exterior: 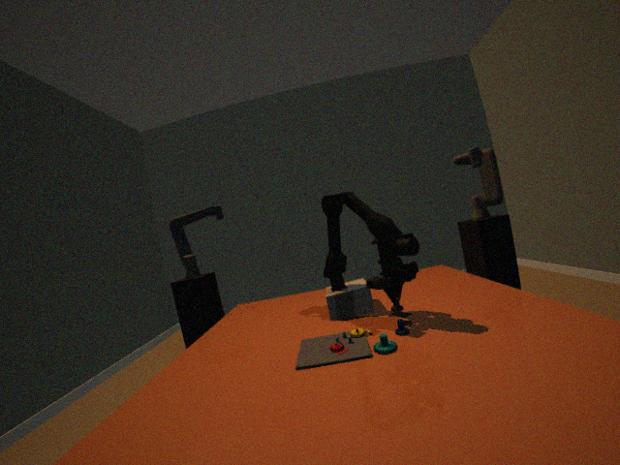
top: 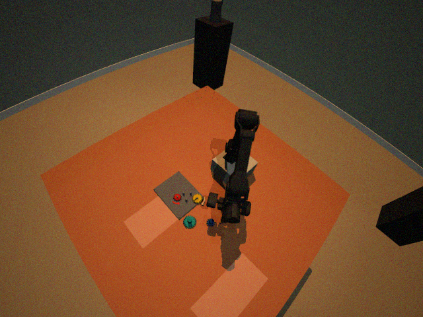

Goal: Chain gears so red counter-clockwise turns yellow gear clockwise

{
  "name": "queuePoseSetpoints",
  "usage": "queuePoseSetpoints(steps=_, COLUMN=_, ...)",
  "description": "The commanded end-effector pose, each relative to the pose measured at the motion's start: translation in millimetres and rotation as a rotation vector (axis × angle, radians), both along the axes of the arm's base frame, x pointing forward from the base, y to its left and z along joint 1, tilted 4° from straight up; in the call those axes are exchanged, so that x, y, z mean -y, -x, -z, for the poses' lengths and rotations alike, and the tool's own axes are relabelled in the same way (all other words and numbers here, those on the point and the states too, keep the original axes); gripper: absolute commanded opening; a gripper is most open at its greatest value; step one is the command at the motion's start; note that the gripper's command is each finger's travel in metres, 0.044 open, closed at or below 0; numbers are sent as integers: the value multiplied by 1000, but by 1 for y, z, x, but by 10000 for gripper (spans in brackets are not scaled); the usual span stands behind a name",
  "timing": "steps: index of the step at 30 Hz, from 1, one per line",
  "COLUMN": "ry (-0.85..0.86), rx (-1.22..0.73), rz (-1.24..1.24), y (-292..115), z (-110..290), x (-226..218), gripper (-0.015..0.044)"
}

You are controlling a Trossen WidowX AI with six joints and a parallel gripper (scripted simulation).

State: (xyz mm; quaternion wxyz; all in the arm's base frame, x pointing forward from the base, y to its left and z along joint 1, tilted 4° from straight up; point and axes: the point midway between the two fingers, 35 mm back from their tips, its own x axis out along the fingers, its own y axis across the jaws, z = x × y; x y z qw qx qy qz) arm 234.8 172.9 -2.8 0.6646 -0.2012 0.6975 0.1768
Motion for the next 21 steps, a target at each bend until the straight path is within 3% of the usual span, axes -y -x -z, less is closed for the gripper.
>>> queuePoseSetpoints(steps=1, ry=-8, rx=13, rz=3, y=-2, z=-18, x=-4, gripper=0)
queuePoseSetpoints(steps=21, ry=-9, rx=12, rz=3, y=6, z=-88, x=-5, gripper=0)
